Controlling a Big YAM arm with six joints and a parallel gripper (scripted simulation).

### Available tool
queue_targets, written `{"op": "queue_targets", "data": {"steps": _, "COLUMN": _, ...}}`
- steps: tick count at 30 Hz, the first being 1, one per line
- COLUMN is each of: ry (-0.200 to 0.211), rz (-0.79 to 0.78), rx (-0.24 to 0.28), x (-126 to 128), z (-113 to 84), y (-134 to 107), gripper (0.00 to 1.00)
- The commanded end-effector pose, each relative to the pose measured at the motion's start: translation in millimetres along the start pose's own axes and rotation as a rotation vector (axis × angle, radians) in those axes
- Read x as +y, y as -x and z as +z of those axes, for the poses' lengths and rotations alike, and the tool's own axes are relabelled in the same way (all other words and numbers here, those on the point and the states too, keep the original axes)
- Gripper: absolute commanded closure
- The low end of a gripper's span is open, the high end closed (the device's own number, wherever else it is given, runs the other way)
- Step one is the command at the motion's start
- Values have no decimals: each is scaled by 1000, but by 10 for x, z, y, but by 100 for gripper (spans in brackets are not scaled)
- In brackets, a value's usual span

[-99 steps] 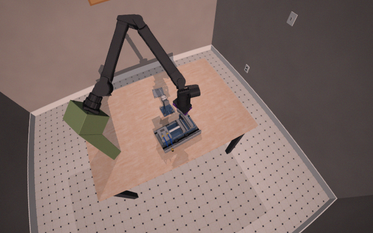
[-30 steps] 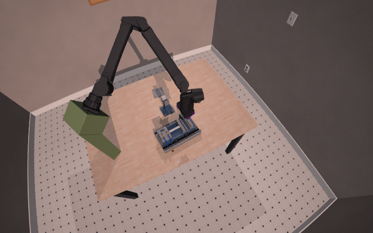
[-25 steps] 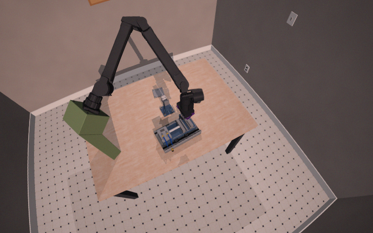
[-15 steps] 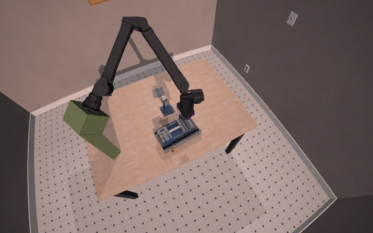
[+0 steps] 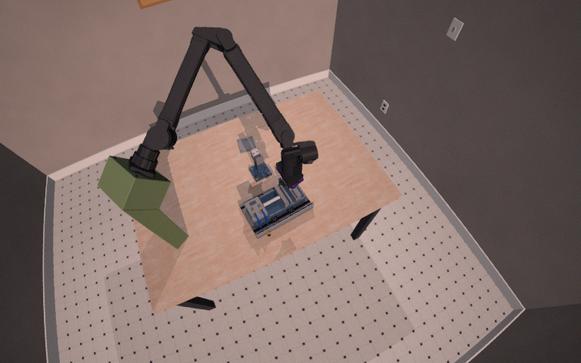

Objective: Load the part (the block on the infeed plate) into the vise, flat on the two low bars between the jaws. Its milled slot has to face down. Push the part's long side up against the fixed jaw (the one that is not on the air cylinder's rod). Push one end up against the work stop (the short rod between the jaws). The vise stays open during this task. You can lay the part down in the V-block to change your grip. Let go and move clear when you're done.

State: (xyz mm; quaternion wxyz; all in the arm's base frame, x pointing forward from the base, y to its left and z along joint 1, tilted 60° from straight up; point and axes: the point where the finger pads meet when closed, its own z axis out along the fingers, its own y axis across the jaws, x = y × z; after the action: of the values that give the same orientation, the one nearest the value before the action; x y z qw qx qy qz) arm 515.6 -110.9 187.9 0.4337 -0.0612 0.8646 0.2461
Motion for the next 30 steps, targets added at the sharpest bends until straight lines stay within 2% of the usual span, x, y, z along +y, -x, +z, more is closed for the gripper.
{"op": "queue_targets", "data": {"steps": 1, "ry": 7, "rz": -5, "rx": -6, "x": 23, "z": 120, "y": 80, "gripper": 100}}
{"op": "queue_targets", "data": {"steps": 11, "ry": 7, "rz": -7, "rx": -9, "x": 19, "z": 296, "y": 99, "gripper": 100}}
{"op": "queue_targets", "data": {"steps": 13, "ry": 7, "rz": -7, "rx": -9, "x": 19, "z": 296, "y": 99, "gripper": 100}}
{"op": "queue_targets", "data": {"steps": 14, "ry": 2, "rz": -32, "rx": -32, "x": 96, "z": 218, "y": 224, "gripper": 100}}
{"op": "queue_targets", "data": {"steps": 17, "ry": 7, "rz": -6, "rx": -8, "x": 15, "z": 371, "y": 95, "gripper": 100}}
{"op": "queue_targets", "data": {"steps": 27, "ry": 7, "rz": -5, "rx": -7, "x": 11, "z": 535, "y": 91, "gripper": 100}}
{"op": "queue_targets", "data": {"steps": 30, "ry": 7, "rz": -10, "rx": -13, "x": 28, "z": 528, "y": 120, "gripper": 100}}
